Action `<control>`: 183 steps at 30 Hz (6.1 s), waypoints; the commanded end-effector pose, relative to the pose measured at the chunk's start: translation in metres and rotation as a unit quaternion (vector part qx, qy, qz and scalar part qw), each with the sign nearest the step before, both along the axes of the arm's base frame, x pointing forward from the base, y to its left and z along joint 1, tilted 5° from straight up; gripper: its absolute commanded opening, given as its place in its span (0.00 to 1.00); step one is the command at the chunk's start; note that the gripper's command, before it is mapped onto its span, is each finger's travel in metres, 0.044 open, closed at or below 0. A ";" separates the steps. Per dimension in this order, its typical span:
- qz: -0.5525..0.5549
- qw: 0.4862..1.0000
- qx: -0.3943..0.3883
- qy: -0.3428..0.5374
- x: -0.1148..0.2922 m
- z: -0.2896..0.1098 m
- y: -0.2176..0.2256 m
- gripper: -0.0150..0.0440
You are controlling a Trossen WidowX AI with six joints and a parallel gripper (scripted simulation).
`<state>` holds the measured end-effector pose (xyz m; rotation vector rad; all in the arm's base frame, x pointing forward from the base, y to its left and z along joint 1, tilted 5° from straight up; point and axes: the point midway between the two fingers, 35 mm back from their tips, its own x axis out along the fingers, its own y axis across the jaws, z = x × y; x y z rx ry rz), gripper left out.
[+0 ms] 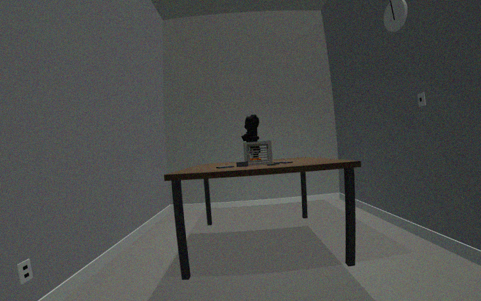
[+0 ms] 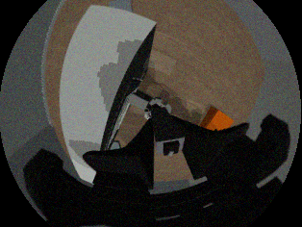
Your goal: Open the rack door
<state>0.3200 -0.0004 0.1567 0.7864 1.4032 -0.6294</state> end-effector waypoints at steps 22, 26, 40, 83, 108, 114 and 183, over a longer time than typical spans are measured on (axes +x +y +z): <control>-0.469 0.882 0.041 0.033 0.000 -0.001 0.001 0.29; -0.469 0.882 0.041 0.033 0.000 -0.001 0.001 0.29; -0.466 0.884 0.040 0.033 0.000 -0.001 0.001 0.75; 0.529 0.847 -0.043 -0.037 0.000 -0.001 0.001 0.75; 0.919 0.381 -0.076 -0.064 0.000 -0.001 0.001 0.75; 0.964 0.244 -0.080 -0.067 0.000 -0.001 0.001 0.75; 0.928 0.359 -0.076 -0.064 -0.012 -0.001 0.005 0.29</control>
